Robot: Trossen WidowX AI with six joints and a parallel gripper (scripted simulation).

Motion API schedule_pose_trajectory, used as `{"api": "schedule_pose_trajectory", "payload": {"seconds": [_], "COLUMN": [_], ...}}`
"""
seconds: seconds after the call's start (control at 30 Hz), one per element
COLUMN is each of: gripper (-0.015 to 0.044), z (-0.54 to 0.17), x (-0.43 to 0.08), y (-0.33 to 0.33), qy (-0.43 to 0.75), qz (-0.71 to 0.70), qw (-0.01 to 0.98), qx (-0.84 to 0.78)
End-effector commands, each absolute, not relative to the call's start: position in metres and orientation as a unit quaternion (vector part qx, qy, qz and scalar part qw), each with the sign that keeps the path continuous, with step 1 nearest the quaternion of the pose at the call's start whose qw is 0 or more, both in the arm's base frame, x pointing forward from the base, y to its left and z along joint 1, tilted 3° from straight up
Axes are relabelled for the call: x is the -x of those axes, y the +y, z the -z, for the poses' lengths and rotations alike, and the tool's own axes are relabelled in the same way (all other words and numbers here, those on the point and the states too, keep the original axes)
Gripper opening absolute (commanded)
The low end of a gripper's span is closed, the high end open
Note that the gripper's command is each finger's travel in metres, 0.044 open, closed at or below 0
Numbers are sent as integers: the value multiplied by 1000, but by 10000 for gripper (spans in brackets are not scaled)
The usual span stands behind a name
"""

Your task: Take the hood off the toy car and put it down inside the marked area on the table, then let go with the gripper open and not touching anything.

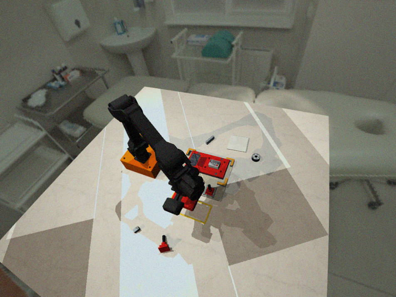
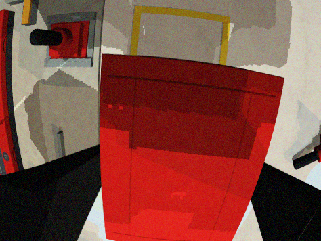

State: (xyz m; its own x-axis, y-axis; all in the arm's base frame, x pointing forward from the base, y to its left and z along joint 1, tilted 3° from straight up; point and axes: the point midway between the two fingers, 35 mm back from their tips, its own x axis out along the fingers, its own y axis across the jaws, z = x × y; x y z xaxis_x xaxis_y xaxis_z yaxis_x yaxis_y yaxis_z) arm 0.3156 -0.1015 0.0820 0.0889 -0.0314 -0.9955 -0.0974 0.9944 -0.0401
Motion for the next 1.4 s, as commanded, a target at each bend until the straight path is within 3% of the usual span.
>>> {"api": "schedule_pose_trajectory", "payload": {"seconds": [0.0,1.37], "gripper": [0,0], "z": [-77,-44], "x": [-315,-318], "y": [-101,-102], "qy": [676,676], "qz": [-26,-26], "qw": [735,735], "qx": [47,47]}}
